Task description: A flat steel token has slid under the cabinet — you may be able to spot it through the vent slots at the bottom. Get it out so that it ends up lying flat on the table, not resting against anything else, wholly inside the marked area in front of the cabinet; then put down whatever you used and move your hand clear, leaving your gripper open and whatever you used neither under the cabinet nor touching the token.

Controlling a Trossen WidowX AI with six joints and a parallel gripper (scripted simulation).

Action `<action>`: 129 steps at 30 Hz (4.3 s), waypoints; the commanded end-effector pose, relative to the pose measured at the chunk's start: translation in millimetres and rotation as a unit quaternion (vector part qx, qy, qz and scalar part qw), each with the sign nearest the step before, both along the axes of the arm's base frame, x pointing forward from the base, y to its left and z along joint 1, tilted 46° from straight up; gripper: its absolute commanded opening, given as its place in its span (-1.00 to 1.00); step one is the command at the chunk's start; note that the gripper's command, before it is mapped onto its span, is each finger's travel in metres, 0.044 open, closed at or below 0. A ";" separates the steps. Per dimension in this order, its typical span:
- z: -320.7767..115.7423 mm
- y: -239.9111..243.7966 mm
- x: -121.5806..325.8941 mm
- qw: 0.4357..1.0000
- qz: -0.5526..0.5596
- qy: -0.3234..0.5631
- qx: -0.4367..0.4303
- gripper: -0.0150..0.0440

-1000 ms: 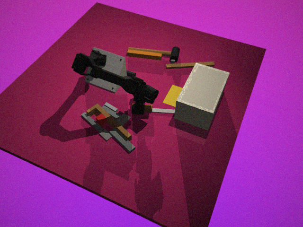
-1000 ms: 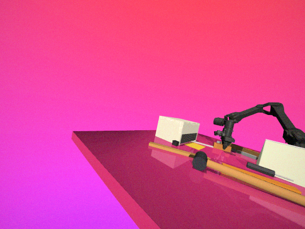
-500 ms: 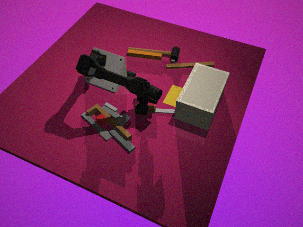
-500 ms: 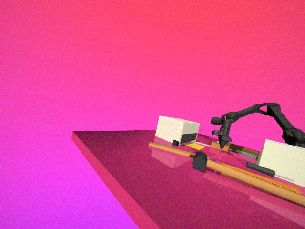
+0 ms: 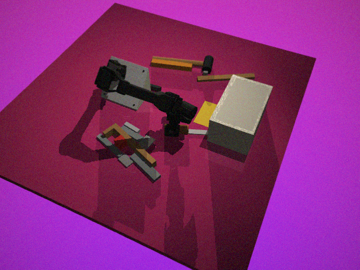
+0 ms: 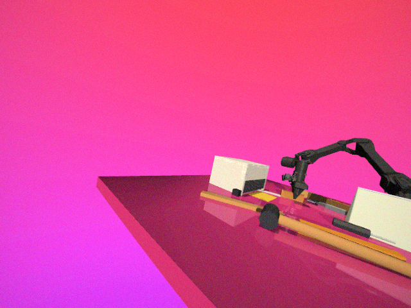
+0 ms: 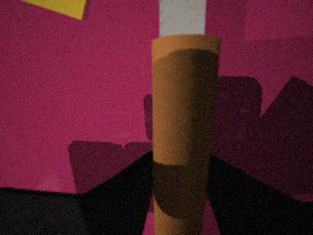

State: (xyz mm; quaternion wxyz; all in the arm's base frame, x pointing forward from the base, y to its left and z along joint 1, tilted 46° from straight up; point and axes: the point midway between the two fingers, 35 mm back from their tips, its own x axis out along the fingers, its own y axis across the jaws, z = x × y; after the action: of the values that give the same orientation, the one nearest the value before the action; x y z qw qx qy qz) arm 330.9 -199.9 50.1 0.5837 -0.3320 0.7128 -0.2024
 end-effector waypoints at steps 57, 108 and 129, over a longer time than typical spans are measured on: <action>-30.4 25.8 19.3 1.000 0.000 -0.001 0.000 -0.49; -56.9 52.9 9.9 1.000 0.000 -0.001 0.000 -0.49; -64.4 60.6 7.2 1.000 0.000 -0.001 0.001 -0.49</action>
State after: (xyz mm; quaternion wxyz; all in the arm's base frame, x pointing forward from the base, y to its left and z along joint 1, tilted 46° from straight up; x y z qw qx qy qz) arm 339.3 -141.8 -10.5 0.5845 -0.3335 0.7103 -0.2064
